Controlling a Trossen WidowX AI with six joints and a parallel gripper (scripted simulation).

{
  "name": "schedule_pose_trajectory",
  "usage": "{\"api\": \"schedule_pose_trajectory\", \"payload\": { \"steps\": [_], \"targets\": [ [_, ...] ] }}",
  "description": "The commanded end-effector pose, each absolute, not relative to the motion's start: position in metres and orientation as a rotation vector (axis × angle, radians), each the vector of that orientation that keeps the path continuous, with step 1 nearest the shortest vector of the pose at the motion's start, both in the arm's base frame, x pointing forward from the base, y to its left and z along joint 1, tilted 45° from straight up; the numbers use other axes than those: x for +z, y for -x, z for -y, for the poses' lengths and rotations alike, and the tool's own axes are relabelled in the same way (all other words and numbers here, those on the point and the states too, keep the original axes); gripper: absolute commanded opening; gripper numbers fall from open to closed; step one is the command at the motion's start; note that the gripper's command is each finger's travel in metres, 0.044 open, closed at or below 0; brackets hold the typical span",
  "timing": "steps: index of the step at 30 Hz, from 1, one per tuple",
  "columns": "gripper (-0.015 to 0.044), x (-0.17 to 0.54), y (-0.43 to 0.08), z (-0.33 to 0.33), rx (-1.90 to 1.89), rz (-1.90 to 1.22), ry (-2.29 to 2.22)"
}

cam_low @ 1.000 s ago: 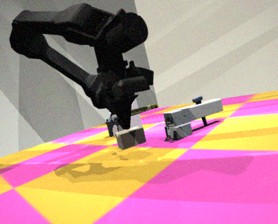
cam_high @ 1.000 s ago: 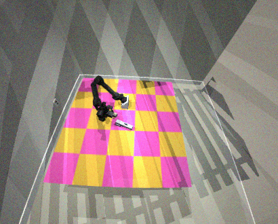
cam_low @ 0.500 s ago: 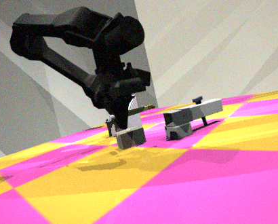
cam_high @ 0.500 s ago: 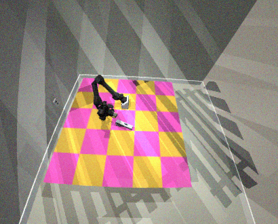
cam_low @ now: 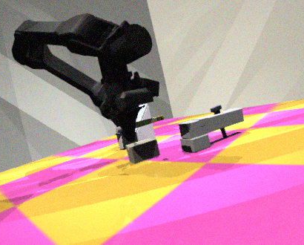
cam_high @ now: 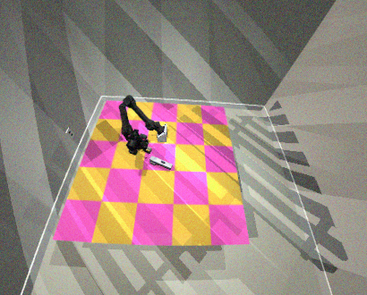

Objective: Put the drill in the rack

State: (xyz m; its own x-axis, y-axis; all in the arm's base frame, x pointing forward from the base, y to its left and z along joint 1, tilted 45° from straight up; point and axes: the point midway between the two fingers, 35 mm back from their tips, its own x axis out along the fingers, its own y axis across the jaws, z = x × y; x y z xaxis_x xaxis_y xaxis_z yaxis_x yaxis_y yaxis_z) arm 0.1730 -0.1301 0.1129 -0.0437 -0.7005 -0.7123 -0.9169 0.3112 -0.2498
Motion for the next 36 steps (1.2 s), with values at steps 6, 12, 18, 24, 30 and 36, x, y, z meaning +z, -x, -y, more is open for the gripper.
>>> {"api": "schedule_pose_trajectory", "payload": {
  "steps": [6,12,18,24,30,36],
  "targets": [
    [0.0000,0.112,-0.159,0.128,0.342,-1.801,1.447],
    [0.0000,0.111,-0.151,0.127,0.342,-1.801,1.447],
    [0.0000,0.110,-0.142,0.126,0.342,-1.802,1.447],
    [0.0000,0.110,-0.134,0.125,0.343,-1.802,1.447],
    [0.0000,0.110,-0.130,0.126,0.343,-1.802,1.447],
    [0.0000,0.102,-0.130,0.133,0.342,-1.802,1.447]
  ]
}}
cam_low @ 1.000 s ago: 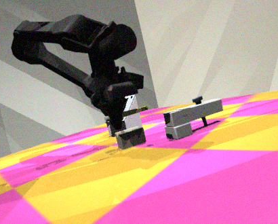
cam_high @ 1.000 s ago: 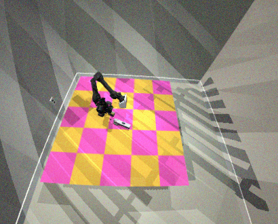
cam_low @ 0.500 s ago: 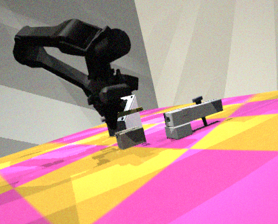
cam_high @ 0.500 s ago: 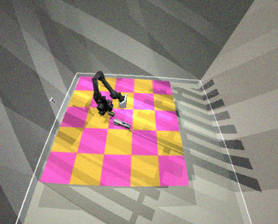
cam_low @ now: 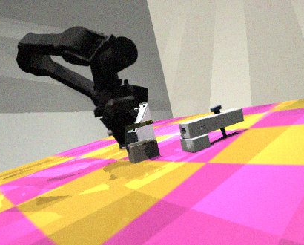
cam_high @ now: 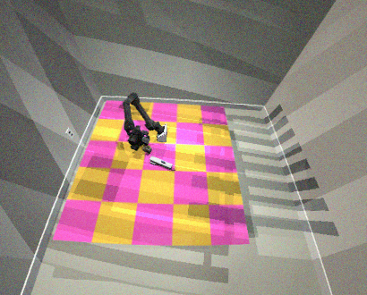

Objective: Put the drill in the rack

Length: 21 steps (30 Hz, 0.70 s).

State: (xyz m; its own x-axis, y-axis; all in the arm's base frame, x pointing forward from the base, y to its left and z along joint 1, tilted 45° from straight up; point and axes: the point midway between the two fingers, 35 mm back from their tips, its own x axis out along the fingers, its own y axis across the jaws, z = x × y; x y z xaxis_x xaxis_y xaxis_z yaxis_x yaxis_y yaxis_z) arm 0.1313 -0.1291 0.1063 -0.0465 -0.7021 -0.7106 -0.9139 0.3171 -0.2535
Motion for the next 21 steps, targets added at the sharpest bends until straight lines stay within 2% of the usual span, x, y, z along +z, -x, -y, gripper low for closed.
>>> {"api": "schedule_pose_trajectory", "payload": {
  "steps": [1,21],
  "targets": [
    [0.0000,0.101,-0.130,0.135,0.342,-1.802,1.447],
    [0.0000,0.086,-0.129,0.151,0.341,-1.803,1.448]
  ]
}}
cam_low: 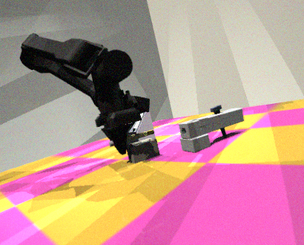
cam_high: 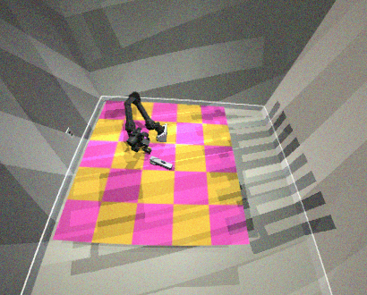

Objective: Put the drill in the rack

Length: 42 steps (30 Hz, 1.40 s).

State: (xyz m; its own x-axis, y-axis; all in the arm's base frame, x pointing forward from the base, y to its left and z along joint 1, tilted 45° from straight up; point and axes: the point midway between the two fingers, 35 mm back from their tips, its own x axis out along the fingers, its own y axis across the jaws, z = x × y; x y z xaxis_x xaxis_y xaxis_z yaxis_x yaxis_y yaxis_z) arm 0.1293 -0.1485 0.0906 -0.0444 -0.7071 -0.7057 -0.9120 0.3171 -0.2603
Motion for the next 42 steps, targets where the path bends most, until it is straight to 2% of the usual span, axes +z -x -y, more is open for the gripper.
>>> {"api": "schedule_pose_trajectory", "payload": {
  "steps": [1,17,34,42],
  "targets": [
    [0.0000,0.086,-0.129,0.152,0.341,-1.803,1.448],
    [0.0000,0.074,-0.128,0.164,0.340,-1.803,1.449],
    [0.0440,0.079,-0.127,0.161,0.334,-1.807,1.450],
    [0.0440,0.095,-0.129,0.143,0.341,-1.802,1.447]
  ]
}}
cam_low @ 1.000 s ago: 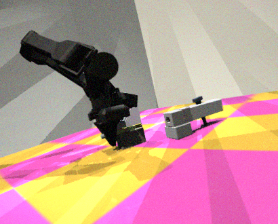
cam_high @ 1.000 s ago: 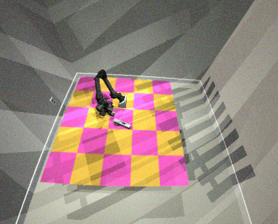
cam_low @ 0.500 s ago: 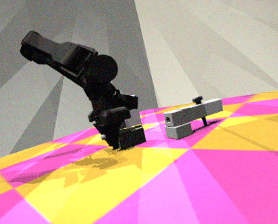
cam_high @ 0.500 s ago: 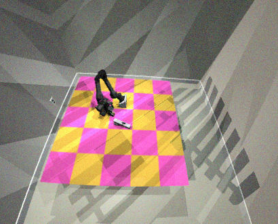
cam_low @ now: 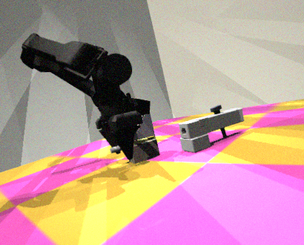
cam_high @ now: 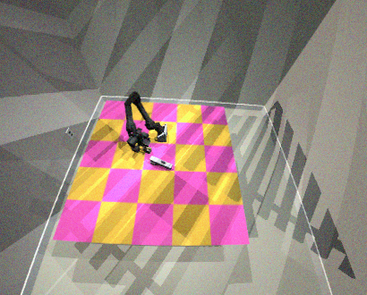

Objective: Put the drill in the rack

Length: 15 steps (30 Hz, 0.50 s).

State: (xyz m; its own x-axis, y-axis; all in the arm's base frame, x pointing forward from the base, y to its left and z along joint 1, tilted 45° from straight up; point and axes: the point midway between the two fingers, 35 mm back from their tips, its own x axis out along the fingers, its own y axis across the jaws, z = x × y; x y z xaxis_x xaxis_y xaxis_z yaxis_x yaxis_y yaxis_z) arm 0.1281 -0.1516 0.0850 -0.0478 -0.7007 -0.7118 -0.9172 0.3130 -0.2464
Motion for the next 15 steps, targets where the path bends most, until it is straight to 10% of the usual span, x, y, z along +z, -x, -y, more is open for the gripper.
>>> {"api": "schedule_pose_trajectory", "payload": {
  "steps": [1,15],
  "targets": [
    [0.0440,0.097,-0.129,0.141,0.342,-1.802,1.447],
    [0.0440,0.131,-0.132,0.108,0.345,-1.802,1.446]
  ]
}}
